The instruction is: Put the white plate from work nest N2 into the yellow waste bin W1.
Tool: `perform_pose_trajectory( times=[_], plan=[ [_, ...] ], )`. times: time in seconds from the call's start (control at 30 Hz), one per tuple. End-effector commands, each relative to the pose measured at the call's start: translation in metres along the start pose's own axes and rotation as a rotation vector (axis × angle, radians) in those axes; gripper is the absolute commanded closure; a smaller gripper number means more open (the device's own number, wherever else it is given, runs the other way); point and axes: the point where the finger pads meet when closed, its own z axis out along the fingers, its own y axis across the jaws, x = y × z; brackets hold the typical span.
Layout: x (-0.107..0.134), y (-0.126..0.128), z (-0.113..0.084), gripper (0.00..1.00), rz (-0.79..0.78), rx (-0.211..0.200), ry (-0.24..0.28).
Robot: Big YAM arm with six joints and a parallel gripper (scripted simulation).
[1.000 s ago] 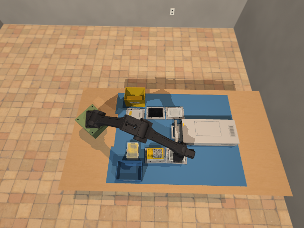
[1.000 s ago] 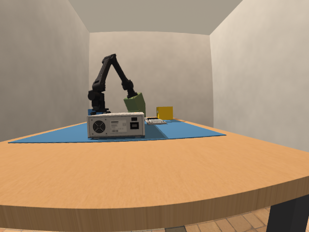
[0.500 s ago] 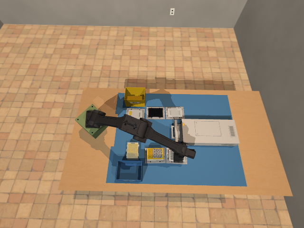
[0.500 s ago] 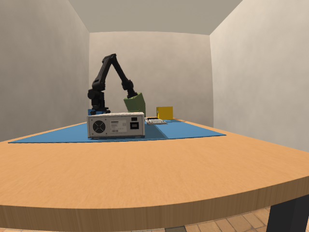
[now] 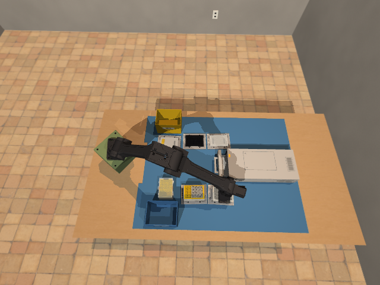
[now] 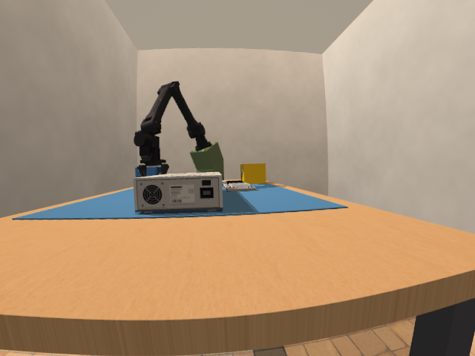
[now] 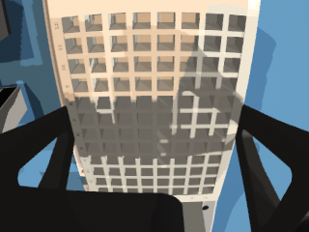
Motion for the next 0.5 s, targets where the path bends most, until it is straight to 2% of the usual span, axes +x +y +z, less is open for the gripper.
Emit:
perform_pose_trajectory(
  times=[0.0, 0.07, 0.13, 0.23, 0.4, 0.43, 0.47],
  plan=[
    [0.002, 0.009, -0.009, 1.00, 0.000, -0.005, 0.008],
    [0.004, 0.008, -0.009, 1.00, 0.003, -0.004, 0.011],
    [0.000, 0.004, -0.020, 1.00, 0.007, 0.000, -0.002],
    [-0.002, 0.006, -0.027, 1.00, 0.004, 0.000, -0.007],
    [0.002, 0.010, -0.022, 1.00, -0.001, -0.006, 0.008],
    [0.011, 0.009, -0.007, 1.00, 0.003, -0.008, 0.036],
    [0.006, 0.005, -0.018, 1.00, 0.006, -0.004, 0.019]
  ],
)
